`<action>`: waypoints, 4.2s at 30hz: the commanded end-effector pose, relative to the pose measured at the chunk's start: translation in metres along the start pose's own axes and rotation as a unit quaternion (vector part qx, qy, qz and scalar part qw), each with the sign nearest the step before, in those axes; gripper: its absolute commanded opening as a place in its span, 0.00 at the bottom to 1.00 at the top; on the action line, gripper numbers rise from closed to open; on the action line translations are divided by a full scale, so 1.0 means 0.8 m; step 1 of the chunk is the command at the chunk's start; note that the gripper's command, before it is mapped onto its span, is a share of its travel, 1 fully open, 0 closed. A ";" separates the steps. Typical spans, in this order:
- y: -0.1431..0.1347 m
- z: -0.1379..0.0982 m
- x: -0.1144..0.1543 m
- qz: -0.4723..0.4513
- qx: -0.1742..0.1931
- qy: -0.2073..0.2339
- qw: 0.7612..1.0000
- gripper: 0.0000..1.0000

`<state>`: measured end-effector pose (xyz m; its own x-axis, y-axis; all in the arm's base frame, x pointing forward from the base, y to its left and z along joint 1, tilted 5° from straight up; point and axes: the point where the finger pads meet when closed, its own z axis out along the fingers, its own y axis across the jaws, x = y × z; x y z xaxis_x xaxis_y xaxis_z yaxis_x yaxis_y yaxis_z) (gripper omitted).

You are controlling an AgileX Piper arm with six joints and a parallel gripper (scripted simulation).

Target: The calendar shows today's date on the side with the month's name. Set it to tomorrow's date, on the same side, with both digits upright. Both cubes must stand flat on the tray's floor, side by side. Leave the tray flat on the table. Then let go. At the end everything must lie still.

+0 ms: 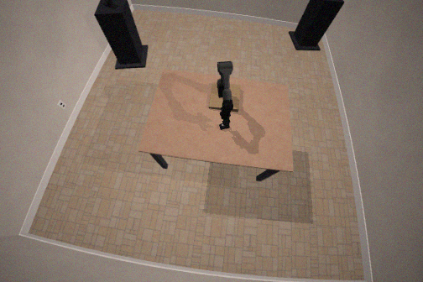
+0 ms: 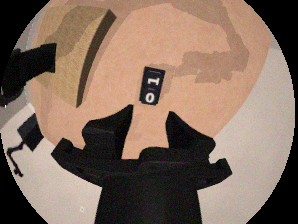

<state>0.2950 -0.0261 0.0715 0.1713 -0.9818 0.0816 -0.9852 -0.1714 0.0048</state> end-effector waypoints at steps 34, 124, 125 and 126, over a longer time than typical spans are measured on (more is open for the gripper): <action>0.001 0.005 0.000 0.001 -0.002 -0.001 1.000 0.61; 0.001 0.066 0.002 0.000 -0.001 -0.001 1.000 0.61; 0.001 0.066 0.002 0.000 -0.001 -0.001 1.000 0.61; 0.001 0.066 0.002 0.000 -0.001 -0.001 1.000 0.61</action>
<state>0.2954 -0.0314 0.0196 0.1707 -0.9821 0.0795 -0.9853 -0.1709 0.0044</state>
